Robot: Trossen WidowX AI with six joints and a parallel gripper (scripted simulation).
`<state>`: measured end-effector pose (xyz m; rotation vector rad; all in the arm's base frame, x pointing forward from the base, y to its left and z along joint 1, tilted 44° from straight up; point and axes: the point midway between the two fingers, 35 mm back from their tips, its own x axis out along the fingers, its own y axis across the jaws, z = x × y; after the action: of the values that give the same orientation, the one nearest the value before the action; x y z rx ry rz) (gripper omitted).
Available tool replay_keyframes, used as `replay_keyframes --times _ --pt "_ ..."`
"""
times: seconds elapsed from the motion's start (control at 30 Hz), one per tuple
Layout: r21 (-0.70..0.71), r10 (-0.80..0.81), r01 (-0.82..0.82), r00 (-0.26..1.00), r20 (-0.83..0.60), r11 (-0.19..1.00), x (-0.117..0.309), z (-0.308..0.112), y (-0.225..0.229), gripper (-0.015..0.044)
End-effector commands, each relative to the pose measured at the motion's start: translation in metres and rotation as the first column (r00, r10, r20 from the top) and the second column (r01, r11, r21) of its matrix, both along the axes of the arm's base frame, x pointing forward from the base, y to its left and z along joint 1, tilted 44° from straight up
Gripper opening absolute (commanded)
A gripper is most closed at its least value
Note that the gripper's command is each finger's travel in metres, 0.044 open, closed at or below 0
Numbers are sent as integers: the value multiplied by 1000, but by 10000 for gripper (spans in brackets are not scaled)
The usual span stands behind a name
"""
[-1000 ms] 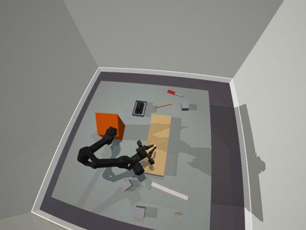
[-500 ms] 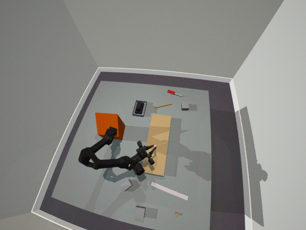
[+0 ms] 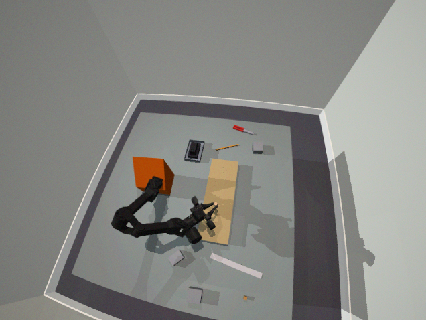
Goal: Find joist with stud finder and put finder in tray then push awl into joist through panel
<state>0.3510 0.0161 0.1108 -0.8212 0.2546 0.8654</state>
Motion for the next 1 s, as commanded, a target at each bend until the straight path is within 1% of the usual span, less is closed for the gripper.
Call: replay_keyframes --times 0.0,0.47,0.97 --pt "2 9 -9 1000 4 1000 1 -4 -3 0" --pt "3 8 -8 1000 4 1000 4 -20 -17 0" --pt "4 7 -7 1000 2 1000 3 -19 -16 0"
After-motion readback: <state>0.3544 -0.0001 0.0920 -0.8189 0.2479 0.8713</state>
